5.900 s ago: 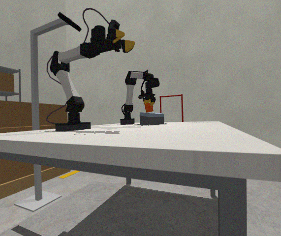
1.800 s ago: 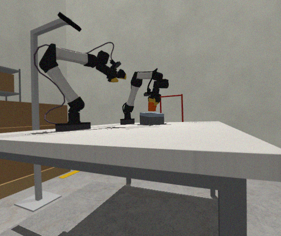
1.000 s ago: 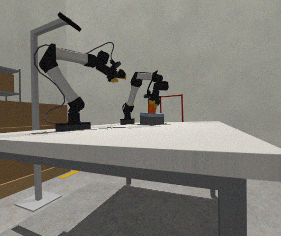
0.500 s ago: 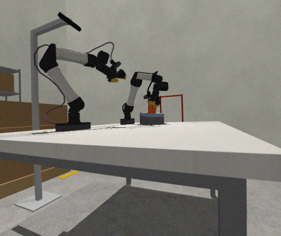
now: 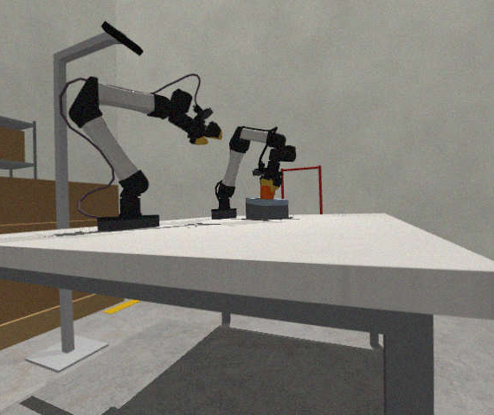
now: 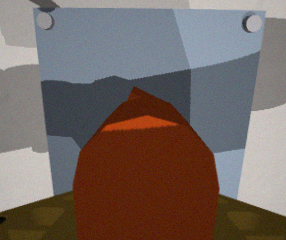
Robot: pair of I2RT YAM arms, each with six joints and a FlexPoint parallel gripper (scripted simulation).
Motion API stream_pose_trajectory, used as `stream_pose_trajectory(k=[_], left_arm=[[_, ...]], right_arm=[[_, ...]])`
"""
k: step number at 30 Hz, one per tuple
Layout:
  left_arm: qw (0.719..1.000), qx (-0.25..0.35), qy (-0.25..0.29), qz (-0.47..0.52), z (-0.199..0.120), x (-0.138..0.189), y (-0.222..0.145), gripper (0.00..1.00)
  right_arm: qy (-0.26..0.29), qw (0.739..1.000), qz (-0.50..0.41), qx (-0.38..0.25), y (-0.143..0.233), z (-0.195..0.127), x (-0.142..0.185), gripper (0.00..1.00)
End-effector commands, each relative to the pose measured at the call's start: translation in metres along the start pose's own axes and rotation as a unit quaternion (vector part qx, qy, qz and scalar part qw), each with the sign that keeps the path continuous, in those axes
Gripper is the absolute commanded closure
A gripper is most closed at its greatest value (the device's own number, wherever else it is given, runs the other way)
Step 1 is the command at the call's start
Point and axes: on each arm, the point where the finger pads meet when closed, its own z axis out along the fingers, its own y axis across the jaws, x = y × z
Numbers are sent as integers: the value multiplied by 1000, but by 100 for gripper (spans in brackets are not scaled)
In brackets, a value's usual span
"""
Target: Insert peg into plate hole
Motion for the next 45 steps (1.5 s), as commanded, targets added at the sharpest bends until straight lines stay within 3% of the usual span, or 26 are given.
stream_pose_trajectory(k=[1,28,31,32,42,45], left_arm=[[1000,-18,-2,-1,-7,-1,2,66],[1000,-17,1,1,-3,0,3,66],[1000,-10,2,1,-1,2,3,32],[1000,-3,4,0,-2,5,3,30],[1000,-14,1,1,-45,2,3,30],[1000,-16,-1,1,-44,0,3,30]], right_arm=[[-1,1000,3,6,-2,-4,1,0],[-1,1000,3,6,-2,-4,1,0],[-1,1000,3,6,-2,-4,1,0],[-1,1000,3,6,-2,-4,1,0],[-1,1000,3,6,-2,-4,1,0],[-1,1000,3,6,-2,-4,1,0]])
